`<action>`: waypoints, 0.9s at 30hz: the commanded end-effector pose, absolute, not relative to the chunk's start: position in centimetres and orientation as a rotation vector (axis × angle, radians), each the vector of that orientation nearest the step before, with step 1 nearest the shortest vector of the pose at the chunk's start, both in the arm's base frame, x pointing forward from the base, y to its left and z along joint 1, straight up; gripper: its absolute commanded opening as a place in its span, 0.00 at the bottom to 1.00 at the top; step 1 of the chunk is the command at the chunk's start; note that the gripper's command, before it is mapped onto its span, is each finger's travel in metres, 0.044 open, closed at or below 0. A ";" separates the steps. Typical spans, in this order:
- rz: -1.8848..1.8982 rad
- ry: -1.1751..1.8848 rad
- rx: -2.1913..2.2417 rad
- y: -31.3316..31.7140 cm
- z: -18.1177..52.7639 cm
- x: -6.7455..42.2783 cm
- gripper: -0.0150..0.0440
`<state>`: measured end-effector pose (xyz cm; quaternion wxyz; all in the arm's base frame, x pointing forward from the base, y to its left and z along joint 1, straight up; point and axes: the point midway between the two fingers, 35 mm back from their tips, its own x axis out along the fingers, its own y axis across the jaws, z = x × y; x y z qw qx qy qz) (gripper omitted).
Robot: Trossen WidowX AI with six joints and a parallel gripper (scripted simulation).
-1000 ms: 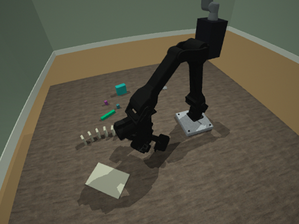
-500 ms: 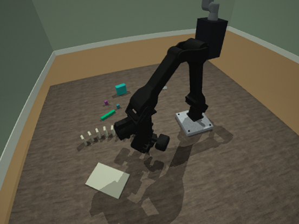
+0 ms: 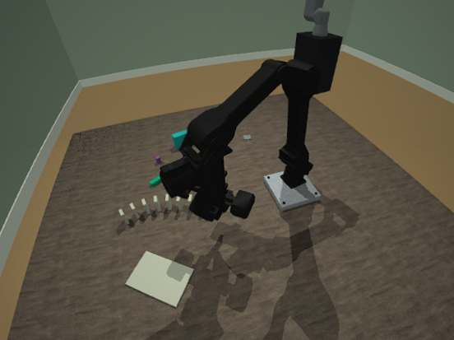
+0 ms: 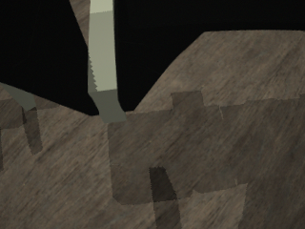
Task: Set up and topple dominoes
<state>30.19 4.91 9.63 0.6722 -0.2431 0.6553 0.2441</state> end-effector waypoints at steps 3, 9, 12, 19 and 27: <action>0.550 1.468 -0.551 4.9 15.8 30.4 0.30; 0.545 1.470 -0.545 5.1 18.2 30.4 0.30; 0.463 1.490 -0.455 8.2 18.2 29.8 0.30; 0.207 1.535 -0.178 17.4 18.2 25.8 0.30; 0.044 1.550 -0.003 22.4 18.3 21.9 0.30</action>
